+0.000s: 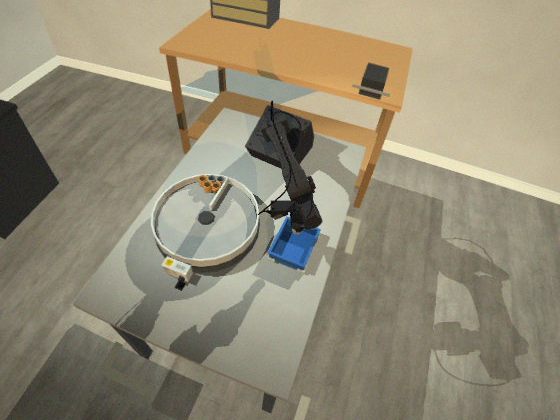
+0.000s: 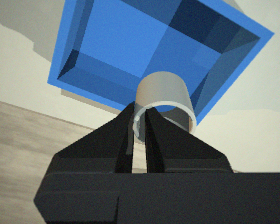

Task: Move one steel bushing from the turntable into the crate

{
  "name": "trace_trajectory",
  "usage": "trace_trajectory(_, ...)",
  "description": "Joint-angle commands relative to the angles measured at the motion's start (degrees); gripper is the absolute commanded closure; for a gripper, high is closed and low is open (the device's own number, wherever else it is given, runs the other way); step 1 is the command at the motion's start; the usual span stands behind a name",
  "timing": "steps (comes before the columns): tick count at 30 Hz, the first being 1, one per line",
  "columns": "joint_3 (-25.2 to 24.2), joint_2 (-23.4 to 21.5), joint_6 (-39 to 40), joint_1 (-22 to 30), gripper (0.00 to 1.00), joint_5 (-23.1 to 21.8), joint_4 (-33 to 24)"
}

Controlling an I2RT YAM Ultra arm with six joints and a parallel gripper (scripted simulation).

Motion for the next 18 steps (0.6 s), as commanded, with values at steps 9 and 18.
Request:
trace_trajectory(9,-3.37,1.21,-1.6,-1.56,1.0,-0.68,4.72)
trace_trajectory(18,-6.93,2.1,-3.31,-2.9,1.0,-0.87,11.34)
